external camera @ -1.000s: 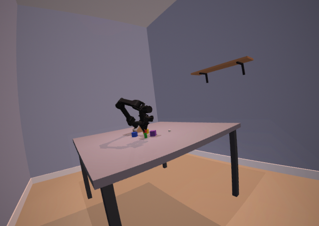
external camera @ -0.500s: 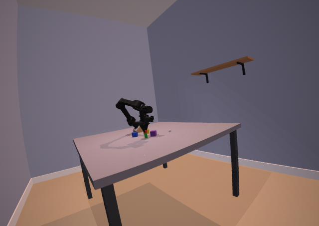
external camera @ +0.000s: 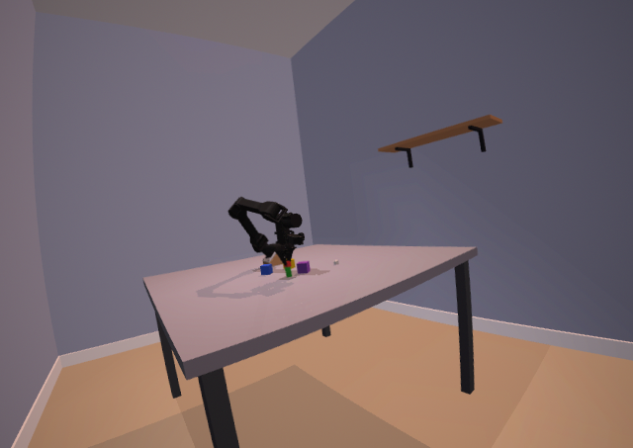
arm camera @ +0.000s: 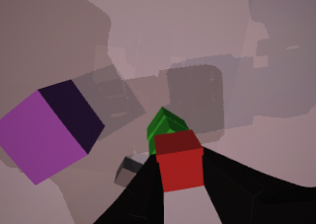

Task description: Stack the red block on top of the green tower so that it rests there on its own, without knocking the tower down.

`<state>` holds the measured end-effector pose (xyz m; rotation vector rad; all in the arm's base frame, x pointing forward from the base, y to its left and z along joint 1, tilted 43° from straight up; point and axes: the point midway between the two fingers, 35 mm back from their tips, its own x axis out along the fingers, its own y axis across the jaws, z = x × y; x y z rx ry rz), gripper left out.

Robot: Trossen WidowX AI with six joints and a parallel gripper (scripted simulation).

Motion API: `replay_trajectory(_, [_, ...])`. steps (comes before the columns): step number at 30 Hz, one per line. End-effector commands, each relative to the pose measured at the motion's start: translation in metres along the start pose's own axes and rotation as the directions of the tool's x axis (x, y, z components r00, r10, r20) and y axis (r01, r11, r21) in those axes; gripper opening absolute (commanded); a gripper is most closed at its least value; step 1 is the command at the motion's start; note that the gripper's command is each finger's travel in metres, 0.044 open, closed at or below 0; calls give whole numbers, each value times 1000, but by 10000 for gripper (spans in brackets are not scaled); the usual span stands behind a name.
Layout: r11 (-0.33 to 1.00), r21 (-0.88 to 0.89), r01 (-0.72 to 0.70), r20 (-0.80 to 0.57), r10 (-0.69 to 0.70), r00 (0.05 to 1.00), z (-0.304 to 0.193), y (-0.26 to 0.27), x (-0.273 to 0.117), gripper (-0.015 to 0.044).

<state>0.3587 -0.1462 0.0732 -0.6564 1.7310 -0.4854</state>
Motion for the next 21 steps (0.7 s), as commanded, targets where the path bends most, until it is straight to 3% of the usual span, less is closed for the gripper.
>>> replay_trajectory(1, [1000, -4, 3, -3, -3, 1000, -1, 0, 0, 0])
replay_trajectory(4, [1000, -4, 2, -2, -2, 1000, 0, 0, -7, 0])
replay_trajectory(21, [1000, -8, -1, -5, 1, 1000, -1, 0, -1, 440])
